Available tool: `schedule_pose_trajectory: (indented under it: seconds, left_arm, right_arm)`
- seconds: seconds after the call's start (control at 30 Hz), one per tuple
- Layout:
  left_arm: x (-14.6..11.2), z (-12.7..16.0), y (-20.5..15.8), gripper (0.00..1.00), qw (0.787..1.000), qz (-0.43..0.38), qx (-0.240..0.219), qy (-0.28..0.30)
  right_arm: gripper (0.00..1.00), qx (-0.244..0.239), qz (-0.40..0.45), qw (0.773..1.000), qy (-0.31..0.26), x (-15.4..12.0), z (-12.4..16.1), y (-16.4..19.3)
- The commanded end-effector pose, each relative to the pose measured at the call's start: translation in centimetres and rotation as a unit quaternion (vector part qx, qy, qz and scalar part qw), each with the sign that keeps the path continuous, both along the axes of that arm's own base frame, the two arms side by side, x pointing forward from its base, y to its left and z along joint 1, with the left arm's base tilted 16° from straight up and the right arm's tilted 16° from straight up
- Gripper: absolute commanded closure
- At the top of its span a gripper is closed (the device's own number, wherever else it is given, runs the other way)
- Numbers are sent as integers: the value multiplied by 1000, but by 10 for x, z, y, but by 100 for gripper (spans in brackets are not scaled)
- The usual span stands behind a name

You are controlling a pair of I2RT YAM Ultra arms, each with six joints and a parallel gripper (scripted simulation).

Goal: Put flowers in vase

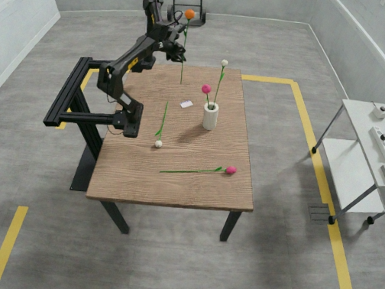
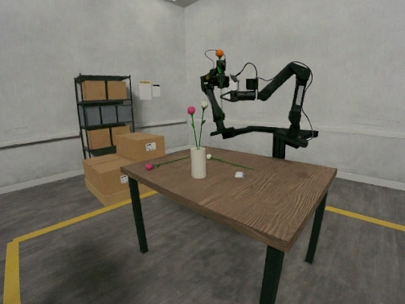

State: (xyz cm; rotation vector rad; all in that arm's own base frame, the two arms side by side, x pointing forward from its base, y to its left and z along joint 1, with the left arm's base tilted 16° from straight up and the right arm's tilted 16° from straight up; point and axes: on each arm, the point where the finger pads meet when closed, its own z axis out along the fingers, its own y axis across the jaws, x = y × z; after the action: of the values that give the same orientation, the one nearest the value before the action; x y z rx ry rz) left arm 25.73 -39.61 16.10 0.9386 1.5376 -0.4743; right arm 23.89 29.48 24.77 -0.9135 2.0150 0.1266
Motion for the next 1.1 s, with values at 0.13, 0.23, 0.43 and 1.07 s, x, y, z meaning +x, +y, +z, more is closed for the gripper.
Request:
schedule_pose_trajectory:
  seconds: [0.13, 0.23, 0.43, 1.07]
  left_arm:
    - [4, 2, 3, 70, 1000, 5, -5, -5]
    - [2, 0, 4, 70, 1000, 3, -3, -4]
    - [-12, 7, 7, 70, 1000, -4, -5, -4]
    - [-62, 23, 70, 70, 1000, -2, -8, -2]
  right_arm:
    - [100, 17, 9, 1000, -5, -9, 14, 0]
    - [100, 17, 9, 1000, -5, -9, 14, 0]
    - [100, 17, 9, 1000, -5, -9, 14, 0]
    - [100, 17, 9, 1000, -5, -9, 14, 0]
